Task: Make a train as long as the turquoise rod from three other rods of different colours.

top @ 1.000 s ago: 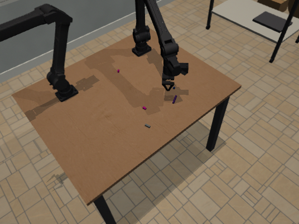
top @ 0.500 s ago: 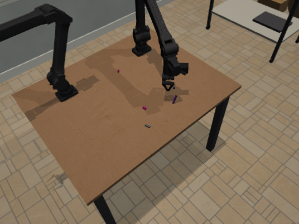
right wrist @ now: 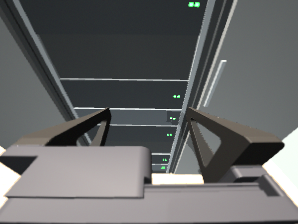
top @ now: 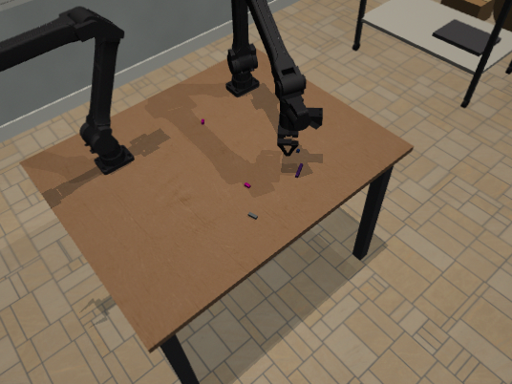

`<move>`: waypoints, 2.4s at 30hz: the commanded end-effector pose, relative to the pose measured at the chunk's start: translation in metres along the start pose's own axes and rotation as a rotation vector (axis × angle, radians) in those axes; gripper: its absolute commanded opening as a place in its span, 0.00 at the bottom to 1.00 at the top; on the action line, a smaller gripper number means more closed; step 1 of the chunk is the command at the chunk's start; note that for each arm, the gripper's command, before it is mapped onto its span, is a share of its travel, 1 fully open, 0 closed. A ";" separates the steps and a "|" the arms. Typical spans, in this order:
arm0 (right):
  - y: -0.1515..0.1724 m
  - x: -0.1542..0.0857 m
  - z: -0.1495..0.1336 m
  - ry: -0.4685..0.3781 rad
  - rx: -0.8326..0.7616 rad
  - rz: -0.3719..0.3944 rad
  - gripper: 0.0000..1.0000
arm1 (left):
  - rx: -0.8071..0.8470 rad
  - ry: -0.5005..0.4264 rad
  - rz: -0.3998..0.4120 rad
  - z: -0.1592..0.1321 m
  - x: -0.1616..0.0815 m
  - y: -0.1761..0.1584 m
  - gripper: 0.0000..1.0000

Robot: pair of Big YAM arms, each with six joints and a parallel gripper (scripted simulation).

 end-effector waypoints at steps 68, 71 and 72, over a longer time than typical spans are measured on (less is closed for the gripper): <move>-0.008 -0.004 0.011 -0.036 0.012 -0.017 1.00 | -0.791 0.000 0.010 -0.034 0.003 0.140 1.00; -0.008 -0.004 0.011 -0.036 0.012 -0.017 1.00 | -0.791 0.000 0.010 -0.034 0.003 0.140 1.00; -0.008 -0.004 0.011 -0.036 0.012 -0.017 1.00 | -0.791 0.000 0.010 -0.034 0.003 0.140 1.00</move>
Point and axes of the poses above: on each arm, the point where the finger pads meet when closed, its own x axis out along the fingers, its own y axis across the jaws, z = x × y, the point moved 2 cm from there along -x, back along the fingers, and after that the axes turned 2 degrees about x, right-handed, at the moved point
